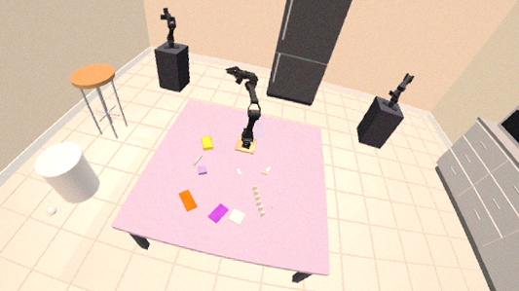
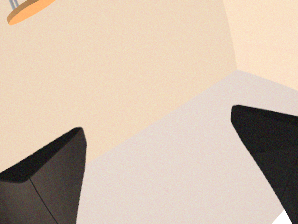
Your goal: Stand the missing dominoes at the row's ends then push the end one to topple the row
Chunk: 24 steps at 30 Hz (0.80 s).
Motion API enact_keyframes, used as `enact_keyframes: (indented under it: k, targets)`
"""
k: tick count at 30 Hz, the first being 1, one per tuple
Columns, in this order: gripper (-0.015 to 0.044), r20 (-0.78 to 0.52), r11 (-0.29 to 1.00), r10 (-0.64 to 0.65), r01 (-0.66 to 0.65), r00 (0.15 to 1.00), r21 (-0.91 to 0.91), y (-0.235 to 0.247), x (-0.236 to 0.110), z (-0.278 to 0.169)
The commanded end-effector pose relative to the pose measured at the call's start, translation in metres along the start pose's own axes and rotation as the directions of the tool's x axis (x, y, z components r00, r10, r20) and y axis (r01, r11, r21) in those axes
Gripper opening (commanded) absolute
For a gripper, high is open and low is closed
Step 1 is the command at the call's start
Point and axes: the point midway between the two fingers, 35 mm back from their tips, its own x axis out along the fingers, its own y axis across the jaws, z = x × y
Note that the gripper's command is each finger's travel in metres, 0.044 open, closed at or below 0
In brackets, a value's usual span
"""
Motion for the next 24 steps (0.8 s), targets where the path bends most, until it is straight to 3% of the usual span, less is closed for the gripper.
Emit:
enact_keyframes:
  k: [1, 7, 13, 19, 24]
  targets:
    - [0.0426, -0.006, 1.0, -0.002, 0.002, 1.0, 0.003, -0.001, 0.001, -0.001]
    - [0.044, -0.083, 0.955, -0.113, 0.131, 0.99, 0.265, -0.008, 0.041, 0.0]
    - [0.044, -0.109, 0.771, -0.229, 0.248, 0.967, 0.586, -0.022, 0.096, 0.022]
    - [0.044, -0.079, 0.507, -0.296, 0.227, 0.952, 0.831, -0.043, 0.153, 0.059]
    - [0.044, -0.057, 0.32, -0.32, 0.164, 0.946, 0.933, -0.074, 0.184, 0.093]
